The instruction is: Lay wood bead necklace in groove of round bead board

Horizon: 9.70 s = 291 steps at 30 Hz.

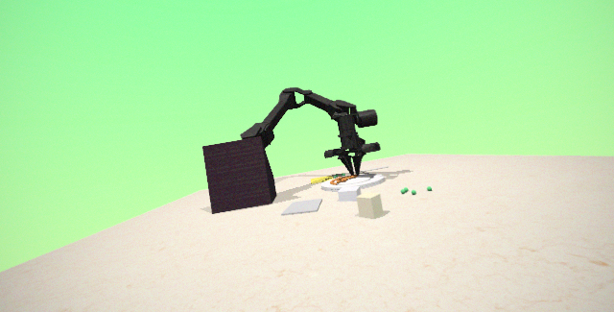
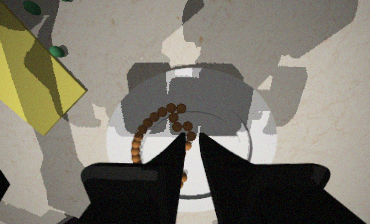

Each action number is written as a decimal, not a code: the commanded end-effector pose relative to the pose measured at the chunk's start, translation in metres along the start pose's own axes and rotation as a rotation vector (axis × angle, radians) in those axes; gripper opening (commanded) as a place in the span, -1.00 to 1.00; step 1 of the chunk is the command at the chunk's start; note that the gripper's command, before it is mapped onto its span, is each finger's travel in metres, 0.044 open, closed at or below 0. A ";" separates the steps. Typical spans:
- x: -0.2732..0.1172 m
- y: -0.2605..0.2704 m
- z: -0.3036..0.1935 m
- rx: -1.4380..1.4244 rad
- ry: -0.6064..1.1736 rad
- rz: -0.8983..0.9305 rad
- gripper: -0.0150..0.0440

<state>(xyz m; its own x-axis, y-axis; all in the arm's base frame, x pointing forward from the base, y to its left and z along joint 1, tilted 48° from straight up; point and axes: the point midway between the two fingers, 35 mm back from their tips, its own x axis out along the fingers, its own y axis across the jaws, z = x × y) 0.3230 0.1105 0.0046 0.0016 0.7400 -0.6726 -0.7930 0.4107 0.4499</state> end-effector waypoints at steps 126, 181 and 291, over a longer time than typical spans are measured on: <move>-0.020 -0.013 0.018 -0.113 -0.003 0.002 0.56; 0.000 0.015 0.011 -0.272 -0.001 0.001 -0.42; -0.006 -0.003 0.033 -0.266 -0.005 0.002 1.00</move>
<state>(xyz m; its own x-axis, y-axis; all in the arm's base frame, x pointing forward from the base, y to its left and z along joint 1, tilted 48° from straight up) 0.3453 0.1230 0.0271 0.0019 0.7454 -0.6666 -0.9236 0.2568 0.2845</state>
